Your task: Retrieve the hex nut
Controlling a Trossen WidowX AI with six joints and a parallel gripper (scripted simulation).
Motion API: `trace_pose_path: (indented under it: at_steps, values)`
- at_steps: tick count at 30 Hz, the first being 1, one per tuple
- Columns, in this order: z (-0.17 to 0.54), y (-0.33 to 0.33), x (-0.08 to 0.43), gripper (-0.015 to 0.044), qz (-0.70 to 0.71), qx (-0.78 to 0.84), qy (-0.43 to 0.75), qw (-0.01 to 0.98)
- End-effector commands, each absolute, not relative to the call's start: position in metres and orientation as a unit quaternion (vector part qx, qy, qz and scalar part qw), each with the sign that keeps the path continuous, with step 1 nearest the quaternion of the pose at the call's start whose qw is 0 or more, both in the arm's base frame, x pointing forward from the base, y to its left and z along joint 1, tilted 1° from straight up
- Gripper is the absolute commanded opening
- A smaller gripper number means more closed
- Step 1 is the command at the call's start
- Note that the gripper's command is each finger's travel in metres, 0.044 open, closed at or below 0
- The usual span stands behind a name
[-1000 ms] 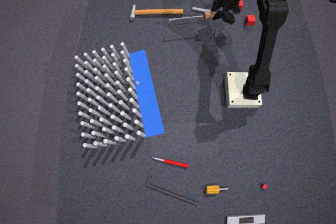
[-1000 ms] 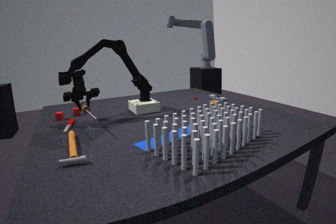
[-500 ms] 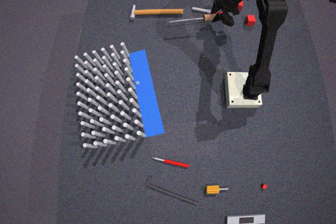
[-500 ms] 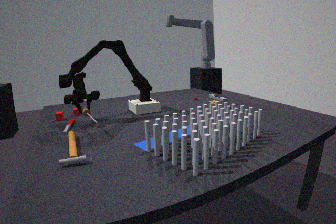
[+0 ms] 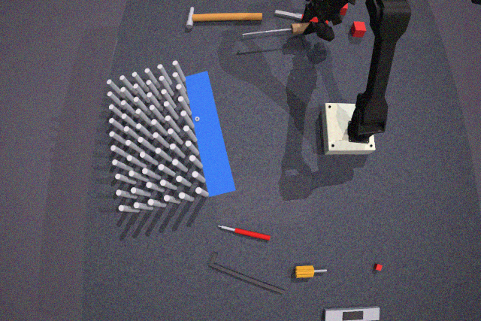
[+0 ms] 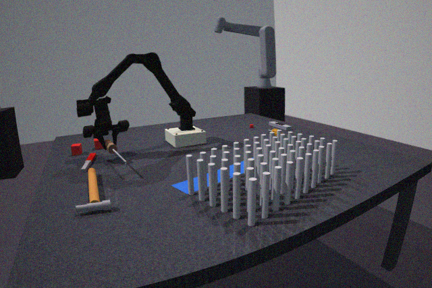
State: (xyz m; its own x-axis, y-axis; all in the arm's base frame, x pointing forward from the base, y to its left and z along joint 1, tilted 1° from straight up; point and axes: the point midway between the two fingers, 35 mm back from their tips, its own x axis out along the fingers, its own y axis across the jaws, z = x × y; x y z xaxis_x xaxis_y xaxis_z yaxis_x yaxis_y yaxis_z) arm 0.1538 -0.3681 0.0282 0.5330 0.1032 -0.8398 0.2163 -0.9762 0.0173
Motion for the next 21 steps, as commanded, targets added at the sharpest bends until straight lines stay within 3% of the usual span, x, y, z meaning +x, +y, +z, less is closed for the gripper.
trace_pose_path:
  at_steps: [1, 21]
  values:
    - [0.024, -0.367, 0.155, 0.0, -0.47, 0.876, 0.093, 0.061]
    - [0.005, -0.363, 0.154, 0.0, -0.47, 0.876, 0.093, 0.061]
